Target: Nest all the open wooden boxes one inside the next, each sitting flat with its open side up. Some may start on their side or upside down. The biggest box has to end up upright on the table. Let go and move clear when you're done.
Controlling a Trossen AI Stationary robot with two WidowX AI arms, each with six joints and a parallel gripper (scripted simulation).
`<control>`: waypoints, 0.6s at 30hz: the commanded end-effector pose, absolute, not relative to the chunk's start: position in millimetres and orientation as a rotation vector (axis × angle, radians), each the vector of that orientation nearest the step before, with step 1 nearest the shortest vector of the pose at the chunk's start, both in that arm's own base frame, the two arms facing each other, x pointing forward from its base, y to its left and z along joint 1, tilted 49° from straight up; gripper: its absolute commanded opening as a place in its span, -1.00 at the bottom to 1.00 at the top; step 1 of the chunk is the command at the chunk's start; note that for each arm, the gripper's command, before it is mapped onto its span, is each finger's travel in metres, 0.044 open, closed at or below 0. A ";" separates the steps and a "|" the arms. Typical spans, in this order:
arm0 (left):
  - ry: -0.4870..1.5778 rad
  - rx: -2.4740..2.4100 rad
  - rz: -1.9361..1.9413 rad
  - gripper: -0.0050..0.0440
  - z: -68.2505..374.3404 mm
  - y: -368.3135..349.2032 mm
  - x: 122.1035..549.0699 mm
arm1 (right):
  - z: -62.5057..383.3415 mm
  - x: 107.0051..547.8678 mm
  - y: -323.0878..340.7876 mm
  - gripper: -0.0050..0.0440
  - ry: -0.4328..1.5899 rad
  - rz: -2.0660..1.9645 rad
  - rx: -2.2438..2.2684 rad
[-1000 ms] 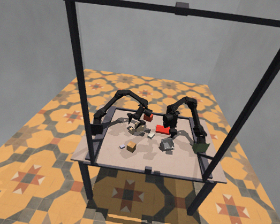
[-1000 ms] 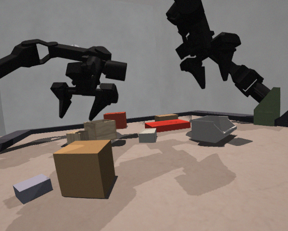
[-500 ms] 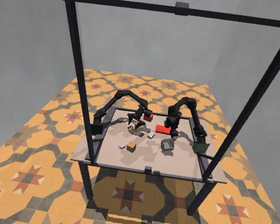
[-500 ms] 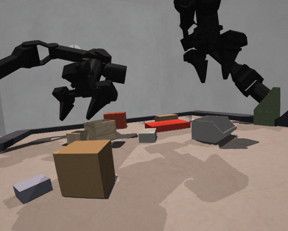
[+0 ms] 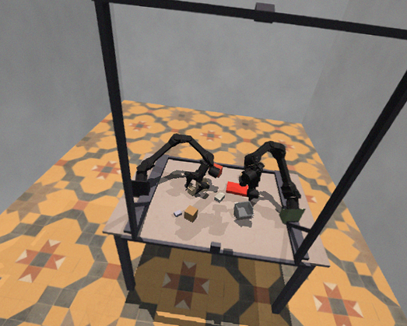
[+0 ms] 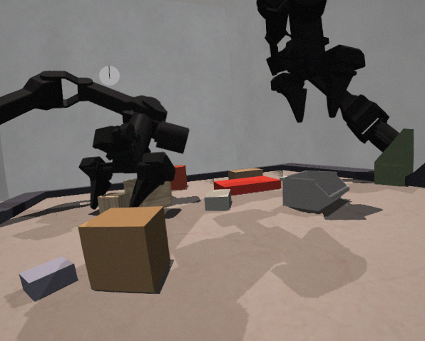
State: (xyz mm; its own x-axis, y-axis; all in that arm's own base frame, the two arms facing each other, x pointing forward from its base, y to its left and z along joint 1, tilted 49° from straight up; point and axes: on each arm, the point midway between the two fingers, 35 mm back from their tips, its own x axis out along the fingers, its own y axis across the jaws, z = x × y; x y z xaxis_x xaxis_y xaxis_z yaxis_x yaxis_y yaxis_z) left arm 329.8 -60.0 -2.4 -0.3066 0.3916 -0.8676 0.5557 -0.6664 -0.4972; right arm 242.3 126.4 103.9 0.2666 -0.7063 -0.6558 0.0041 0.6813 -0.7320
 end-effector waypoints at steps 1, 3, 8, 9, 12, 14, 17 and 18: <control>1.209 1.795 -2.111 0.84 -3.5 -56.9 333.6 | 106.6 244.1 129.9 0.84 1.210 -0.533 -0.685; 1.209 1.795 -2.111 0.84 -4.6 -55.7 334.0 | 106.6 244.1 129.9 0.84 1.210 -0.533 -0.685; 1.207 1.792 -2.115 0.74 -7.7 -55.0 334.8 | 106.6 244.1 129.9 0.84 1.210 -0.533 -0.685; 1.201 1.800 -2.098 0.64 -3.3 -56.4 336.6 | 106.6 244.1 129.9 0.84 1.210 -0.533 -0.685; 1.201 1.800 -2.098 0.35 -3.3 -56.4 336.6 | 106.6 244.1 129.9 0.84 1.210 -0.533 -0.685; 1.201 1.800 -2.098 0.35 -3.3 -56.4 336.6 | 106.6 244.1 129.9 0.84 1.210 -0.533 -0.685; 1.201 1.800 -2.098 0.27 -3.3 -56.4 336.6 | 106.6 244.1 129.9 0.84 1.210 -0.533 -0.685; 1.201 1.800 -2.098 0.24 -3.3 -56.4 336.6 | 106.6 244.1 129.9 0.84 1.210 -0.533 -0.685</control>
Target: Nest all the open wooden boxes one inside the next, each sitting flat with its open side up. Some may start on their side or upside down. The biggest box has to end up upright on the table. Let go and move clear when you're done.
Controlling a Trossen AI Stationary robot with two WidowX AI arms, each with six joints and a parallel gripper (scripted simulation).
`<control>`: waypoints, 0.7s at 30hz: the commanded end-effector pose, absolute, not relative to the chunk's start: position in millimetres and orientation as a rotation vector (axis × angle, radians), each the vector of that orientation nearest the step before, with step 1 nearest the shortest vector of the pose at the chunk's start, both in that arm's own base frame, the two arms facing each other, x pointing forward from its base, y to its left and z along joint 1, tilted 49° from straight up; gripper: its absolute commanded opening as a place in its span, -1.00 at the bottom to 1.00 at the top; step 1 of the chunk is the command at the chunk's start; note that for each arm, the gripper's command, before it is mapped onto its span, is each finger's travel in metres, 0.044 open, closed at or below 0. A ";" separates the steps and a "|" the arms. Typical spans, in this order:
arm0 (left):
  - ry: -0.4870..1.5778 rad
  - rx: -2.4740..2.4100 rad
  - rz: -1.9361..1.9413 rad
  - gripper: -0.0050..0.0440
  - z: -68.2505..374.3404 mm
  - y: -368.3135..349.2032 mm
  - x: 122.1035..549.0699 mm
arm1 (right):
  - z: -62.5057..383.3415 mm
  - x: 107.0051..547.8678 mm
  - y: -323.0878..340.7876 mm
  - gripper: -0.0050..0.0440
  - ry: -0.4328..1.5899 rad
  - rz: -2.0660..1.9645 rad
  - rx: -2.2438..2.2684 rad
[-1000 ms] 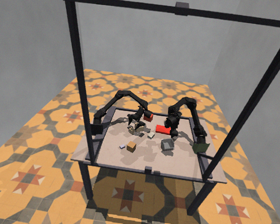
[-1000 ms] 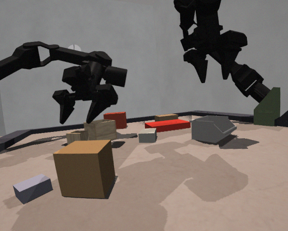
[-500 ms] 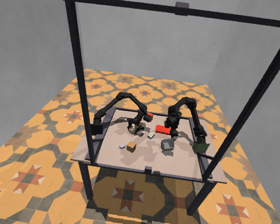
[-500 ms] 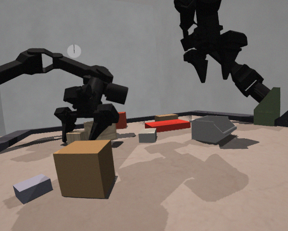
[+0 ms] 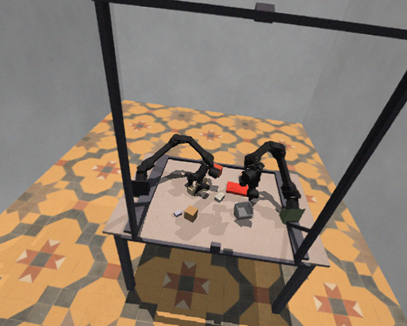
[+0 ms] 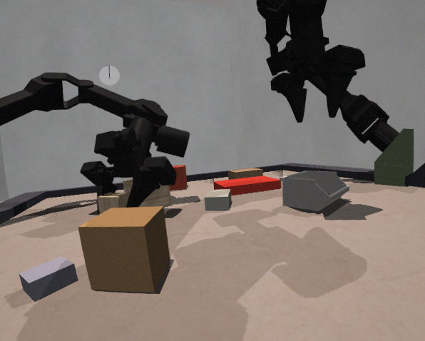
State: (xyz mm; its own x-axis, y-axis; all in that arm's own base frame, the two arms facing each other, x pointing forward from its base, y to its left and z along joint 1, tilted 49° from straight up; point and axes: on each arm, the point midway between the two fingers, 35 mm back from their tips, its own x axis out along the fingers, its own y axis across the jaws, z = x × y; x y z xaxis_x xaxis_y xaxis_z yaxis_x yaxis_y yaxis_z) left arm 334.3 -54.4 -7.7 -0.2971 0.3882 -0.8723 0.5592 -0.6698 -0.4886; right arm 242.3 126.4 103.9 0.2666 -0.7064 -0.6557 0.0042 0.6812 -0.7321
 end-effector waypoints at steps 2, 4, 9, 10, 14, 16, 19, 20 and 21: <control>1.201 1.800 -2.098 0.21 -3.3 -56.4 336.6 | 106.6 244.1 129.9 0.84 1.210 -0.533 -0.685; 1.201 1.800 -2.098 0.18 -3.3 -56.4 336.6 | 106.6 244.1 129.9 0.84 1.210 -0.533 -0.685; 1.201 1.800 -2.098 0.05 -3.3 -56.4 336.6 | 106.6 244.1 129.9 0.84 1.210 -0.533 -0.685; 1.201 1.800 -2.098 0.02 -3.3 -56.4 336.6 | 106.6 244.1 129.9 0.84 1.210 -0.533 -0.685; 1.201 1.800 -2.098 -0.09 -3.3 -56.4 336.6 | 106.6 244.1 129.9 0.84 1.210 -0.533 -0.685; 1.201 1.800 -2.098 -0.21 -3.3 -56.4 336.6 | 106.6 244.1 129.9 0.84 1.210 -0.533 -0.685; 1.198 1.803 -2.093 -0.41 0.0 -59.6 336.0 | 106.6 244.1 129.9 0.84 1.210 -0.533 -0.685; 1.198 1.803 -2.093 -0.41 0.0 -59.6 336.0 | 106.6 244.1 129.9 0.84 1.210 -0.533 -0.685; 1.188 1.809 -2.079 -0.51 5.2 -63.0 337.5 | 106.6 244.1 129.9 0.84 1.210 -0.533 -0.685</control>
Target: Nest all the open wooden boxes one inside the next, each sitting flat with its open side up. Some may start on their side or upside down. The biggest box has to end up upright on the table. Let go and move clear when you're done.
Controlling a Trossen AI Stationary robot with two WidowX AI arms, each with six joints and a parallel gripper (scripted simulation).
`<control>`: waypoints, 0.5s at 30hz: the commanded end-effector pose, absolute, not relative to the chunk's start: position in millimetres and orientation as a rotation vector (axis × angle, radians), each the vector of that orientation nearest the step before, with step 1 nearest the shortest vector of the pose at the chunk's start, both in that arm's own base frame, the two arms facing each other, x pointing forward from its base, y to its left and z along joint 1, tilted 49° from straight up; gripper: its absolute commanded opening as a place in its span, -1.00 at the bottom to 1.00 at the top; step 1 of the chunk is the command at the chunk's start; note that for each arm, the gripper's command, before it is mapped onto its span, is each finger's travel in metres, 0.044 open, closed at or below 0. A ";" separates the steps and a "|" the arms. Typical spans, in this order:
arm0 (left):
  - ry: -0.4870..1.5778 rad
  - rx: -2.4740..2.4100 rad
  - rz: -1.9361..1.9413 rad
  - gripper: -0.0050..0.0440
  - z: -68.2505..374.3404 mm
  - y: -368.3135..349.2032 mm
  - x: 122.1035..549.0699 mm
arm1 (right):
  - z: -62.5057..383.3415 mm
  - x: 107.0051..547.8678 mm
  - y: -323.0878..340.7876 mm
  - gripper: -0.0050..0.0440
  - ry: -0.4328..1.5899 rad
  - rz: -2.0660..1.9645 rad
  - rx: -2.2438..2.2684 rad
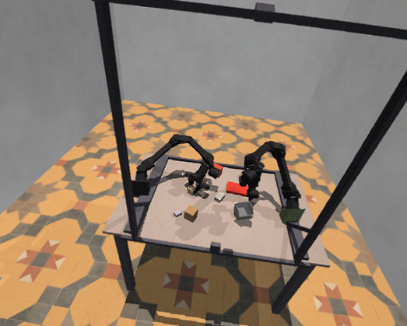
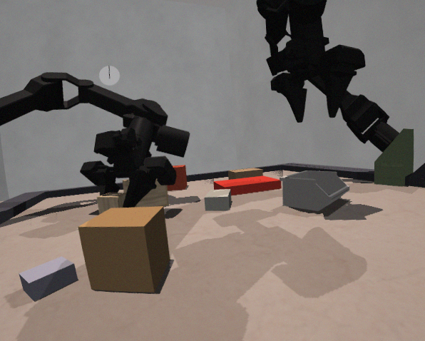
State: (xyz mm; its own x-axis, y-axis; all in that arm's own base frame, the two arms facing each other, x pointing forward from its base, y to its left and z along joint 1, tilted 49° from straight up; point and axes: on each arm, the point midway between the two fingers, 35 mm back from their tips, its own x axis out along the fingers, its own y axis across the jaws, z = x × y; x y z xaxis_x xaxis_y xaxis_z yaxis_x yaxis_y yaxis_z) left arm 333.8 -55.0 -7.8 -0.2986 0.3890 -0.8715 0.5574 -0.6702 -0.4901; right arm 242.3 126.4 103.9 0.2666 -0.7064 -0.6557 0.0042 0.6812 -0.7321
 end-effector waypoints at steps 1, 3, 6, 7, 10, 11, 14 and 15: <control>1.188 1.809 -2.079 -0.61 8.1 -66.1 336.2 | 106.6 244.1 129.9 0.84 1.210 -0.533 -0.685; 1.187 1.808 -2.079 -0.80 13.0 -71.4 333.9 | 106.6 244.1 129.9 0.84 1.210 -0.533 -0.685; 1.187 1.808 -2.079 -0.80 14.7 -73.1 333.1 | 106.6 244.1 129.9 0.84 1.210 -0.533 -0.685; 1.191 1.804 -2.085 -0.80 13.1 -72.6 331.2 | 106.6 244.1 129.9 0.84 1.210 -0.533 -0.685; 1.195 1.802 -2.090 -0.81 9.9 -72.4 326.3 | 106.6 244.1 129.9 0.84 1.210 -0.533 -0.685; 1.194 1.801 -2.091 -0.81 8.7 -72.8 324.3 | 106.6 244.1 129.9 0.84 1.210 -0.533 -0.685; 1.194 1.800 -2.091 -0.81 4.1 -73.8 316.3 | 106.6 244.1 129.9 0.84 1.210 -0.533 -0.685; 1.194 1.800 -2.091 -0.81 4.1 -73.8 316.3 | 106.6 244.1 129.9 0.84 1.210 -0.533 -0.685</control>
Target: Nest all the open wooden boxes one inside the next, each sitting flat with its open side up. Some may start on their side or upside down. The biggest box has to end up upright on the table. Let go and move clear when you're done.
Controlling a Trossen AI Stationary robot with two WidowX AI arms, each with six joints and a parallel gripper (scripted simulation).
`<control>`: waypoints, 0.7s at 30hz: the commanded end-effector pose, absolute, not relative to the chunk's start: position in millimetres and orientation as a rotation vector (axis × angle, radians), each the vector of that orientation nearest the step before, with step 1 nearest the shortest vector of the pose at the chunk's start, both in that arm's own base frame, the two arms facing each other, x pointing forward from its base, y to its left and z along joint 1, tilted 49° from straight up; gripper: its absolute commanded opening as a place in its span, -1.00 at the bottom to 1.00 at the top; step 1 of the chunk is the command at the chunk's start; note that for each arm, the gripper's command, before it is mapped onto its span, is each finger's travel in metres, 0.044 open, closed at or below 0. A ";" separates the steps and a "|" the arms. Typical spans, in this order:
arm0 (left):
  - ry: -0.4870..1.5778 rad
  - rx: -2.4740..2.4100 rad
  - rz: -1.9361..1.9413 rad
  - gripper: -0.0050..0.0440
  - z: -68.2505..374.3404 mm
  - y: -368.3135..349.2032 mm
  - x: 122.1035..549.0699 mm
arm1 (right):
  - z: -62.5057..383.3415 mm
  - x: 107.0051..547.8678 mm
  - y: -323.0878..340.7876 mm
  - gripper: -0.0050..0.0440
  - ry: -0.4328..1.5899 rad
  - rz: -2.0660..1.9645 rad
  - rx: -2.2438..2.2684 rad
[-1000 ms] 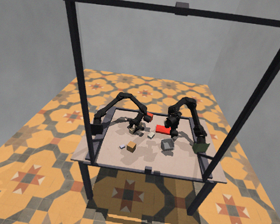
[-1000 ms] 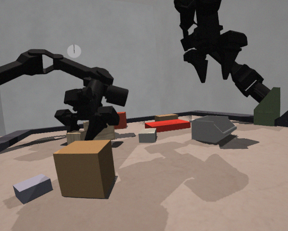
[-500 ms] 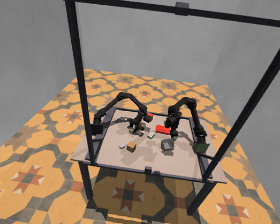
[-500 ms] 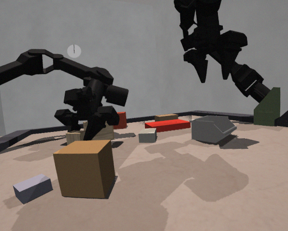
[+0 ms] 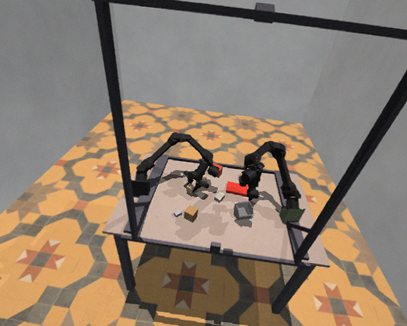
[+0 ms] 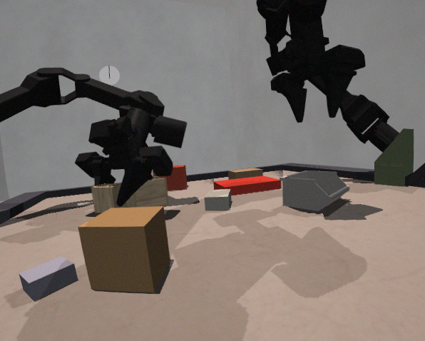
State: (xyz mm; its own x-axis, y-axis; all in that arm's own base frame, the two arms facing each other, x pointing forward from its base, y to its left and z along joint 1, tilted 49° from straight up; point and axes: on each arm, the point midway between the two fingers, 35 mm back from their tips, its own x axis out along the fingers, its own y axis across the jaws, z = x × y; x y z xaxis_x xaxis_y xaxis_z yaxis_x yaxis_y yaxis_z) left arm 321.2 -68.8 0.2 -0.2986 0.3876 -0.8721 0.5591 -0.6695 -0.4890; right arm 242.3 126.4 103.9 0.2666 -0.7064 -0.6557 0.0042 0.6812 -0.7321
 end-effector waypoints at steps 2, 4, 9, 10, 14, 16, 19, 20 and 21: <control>1.195 1.801 -2.091 -0.82 2.7 -73.9 313.8 | 106.6 244.1 129.9 0.84 1.210 -0.533 -0.685; 1.194 1.800 -2.092 -0.88 0.6 -74.3 310.1 | 106.6 244.1 129.9 0.84 1.210 -0.533 -0.685; 1.202 1.798 -2.106 -1.00 -5.3 -70.5 308.3 | 106.6 244.1 129.9 0.84 1.210 -0.533 -0.685; 1.205 1.798 -2.105 -1.00 -7.2 -66.9 309.6 | 106.6 244.1 129.9 0.84 1.210 -0.533 -0.685; 1.213 1.791 -2.117 -1.00 -19.5 -56.8 312.0 | 106.6 244.1 129.9 0.84 1.210 -0.533 -0.685; 1.213 1.791 -2.117 -1.00 -20.0 -56.3 312.1 | 106.6 244.1 129.9 0.84 1.210 -0.533 -0.685; 1.206 1.810 -2.101 -1.00 -16.5 -59.2 312.7 | 106.6 244.1 129.9 0.84 1.210 -0.533 -0.685; 1.207 1.835 -2.076 -1.00 -12.9 -60.7 313.1 | 106.6 244.1 129.9 0.84 1.210 -0.533 -0.685; 1.214 1.869 -2.058 -1.00 -12.3 -62.4 311.7 | 106.6 244.1 129.9 0.84 1.210 -0.533 -0.685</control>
State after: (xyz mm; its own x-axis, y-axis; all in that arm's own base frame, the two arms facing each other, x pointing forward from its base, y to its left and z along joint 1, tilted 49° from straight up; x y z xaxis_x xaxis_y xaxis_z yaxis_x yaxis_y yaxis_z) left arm 311.0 -56.9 -19.4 -0.2957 0.3955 -0.8695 0.5562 -0.6688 -0.4933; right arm 242.3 126.4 103.9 0.2666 -0.7064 -0.6557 0.0042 0.6812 -0.7321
